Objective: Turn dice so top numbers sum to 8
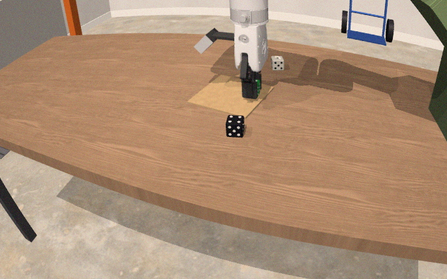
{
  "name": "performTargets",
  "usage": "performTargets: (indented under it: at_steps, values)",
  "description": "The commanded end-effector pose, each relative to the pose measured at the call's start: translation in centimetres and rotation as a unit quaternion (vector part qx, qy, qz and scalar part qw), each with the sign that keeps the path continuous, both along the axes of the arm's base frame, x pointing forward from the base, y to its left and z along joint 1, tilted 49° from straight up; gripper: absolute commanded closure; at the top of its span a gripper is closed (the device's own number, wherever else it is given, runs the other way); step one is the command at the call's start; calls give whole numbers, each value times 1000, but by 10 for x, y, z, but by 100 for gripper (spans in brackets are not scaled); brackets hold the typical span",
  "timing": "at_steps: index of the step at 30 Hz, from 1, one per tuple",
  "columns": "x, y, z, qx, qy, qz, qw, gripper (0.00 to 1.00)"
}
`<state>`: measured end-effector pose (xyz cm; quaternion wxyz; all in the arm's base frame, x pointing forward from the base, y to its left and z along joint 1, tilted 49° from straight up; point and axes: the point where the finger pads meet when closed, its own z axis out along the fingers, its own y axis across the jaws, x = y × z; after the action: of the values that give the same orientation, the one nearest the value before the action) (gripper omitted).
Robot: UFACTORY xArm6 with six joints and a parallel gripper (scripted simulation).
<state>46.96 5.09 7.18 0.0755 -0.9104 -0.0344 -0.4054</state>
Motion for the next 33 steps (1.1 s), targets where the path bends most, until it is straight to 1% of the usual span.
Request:
performTargets:
  at_steps: [1,33]
  values:
    - [0,0,0,0,0,0,1000,73]
    - [3,1,-2,0,0,0,1000,73]
